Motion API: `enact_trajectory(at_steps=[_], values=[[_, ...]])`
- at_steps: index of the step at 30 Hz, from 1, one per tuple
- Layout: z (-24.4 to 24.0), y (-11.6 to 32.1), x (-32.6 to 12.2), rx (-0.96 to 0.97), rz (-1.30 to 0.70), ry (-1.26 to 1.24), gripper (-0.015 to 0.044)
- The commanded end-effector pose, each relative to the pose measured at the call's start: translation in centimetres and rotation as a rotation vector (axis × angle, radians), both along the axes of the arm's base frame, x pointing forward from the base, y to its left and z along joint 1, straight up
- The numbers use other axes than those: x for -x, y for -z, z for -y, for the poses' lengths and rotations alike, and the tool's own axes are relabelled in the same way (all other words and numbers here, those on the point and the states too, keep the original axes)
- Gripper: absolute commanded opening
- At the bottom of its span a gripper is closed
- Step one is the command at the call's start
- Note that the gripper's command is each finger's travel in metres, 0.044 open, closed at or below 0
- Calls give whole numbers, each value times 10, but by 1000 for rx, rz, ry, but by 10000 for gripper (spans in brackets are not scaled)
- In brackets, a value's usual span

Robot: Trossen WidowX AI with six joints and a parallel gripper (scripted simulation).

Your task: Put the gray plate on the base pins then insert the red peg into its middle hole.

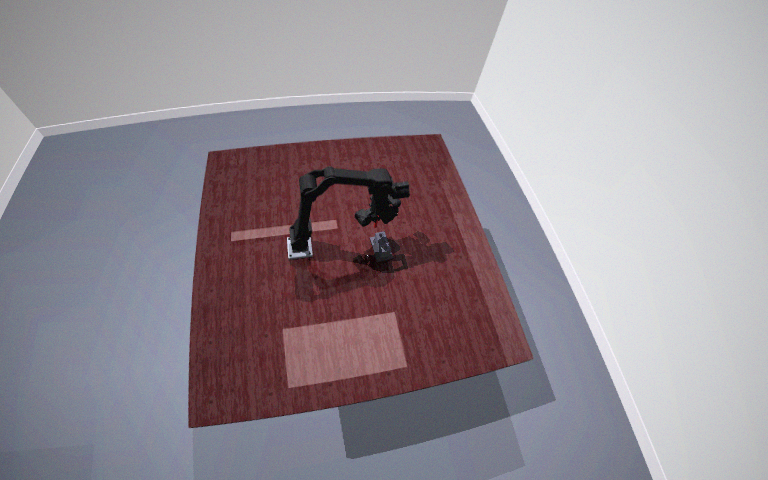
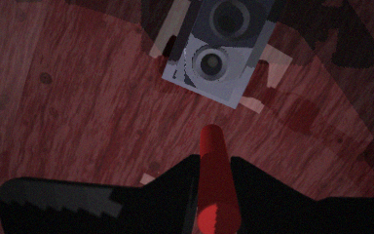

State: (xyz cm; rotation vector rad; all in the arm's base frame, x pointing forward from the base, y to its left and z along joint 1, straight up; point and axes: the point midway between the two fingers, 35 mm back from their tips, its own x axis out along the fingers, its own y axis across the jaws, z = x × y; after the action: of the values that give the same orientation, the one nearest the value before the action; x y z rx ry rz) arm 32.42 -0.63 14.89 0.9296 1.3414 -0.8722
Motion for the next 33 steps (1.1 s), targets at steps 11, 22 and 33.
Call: enact_trajectory(at_steps=[11, 22, 33], values=[[45, 1, -15, 14, -8, -2, 0], [68, 1, -19, 19, -10, -1, 0], [66, 1, -20, 18, -10, -1, 0]])
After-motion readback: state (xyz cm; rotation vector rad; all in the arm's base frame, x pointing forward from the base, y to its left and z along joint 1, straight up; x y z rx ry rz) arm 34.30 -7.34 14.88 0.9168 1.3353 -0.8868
